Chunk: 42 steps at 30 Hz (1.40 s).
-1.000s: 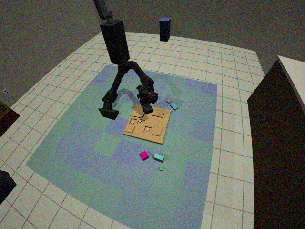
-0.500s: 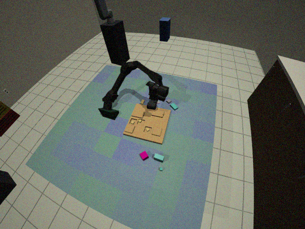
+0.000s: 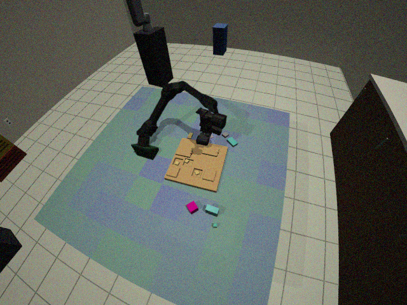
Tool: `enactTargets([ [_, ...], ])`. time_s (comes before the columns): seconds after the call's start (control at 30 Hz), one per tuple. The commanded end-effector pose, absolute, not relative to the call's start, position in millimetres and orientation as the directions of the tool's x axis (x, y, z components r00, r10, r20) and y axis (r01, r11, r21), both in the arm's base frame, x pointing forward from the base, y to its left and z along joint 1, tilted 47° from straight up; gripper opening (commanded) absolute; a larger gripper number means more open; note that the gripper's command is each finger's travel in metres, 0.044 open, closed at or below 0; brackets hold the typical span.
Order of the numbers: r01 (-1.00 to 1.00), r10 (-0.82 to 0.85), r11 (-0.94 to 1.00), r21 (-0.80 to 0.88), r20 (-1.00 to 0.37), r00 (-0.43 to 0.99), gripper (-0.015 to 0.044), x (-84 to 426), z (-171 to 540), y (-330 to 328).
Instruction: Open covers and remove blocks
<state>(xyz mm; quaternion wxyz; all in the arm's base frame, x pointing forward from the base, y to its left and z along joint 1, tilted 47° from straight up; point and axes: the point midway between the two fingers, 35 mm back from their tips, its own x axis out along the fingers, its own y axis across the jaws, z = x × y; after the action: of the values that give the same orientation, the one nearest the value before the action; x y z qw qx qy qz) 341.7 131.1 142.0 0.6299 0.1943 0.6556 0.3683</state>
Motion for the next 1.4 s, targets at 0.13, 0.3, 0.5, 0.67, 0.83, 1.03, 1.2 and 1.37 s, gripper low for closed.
enactTargets([
  [0.13,-0.204,0.721,0.652,0.730,-0.680,-0.131,0.0000,342,143,132],
  [0.3,-0.204,0.721,0.652,0.730,-0.680,-0.131,0.0000,342,143,132],
  [0.5,-0.204,0.721,0.652,0.730,-0.680,-0.131,0.0000,342,142,132],
  [0.67,-0.204,0.721,0.652,0.730,-0.681,-0.131,0.0000,342,139,136],
  [0.83,-0.204,0.721,0.652,0.730,-0.681,-0.131,0.0000,341,136,139],
  [1.03,-0.204,0.720,0.653,0.730,-0.681,-0.131,0.0000,341,132,143],
  [1.2,-0.205,0.720,0.653,0.730,-0.681,-0.131,0.0000,340,129,147],
  [1.37,-0.205,0.720,0.653,0.730,-0.681,-0.131,0.0000,340,125,151],
])
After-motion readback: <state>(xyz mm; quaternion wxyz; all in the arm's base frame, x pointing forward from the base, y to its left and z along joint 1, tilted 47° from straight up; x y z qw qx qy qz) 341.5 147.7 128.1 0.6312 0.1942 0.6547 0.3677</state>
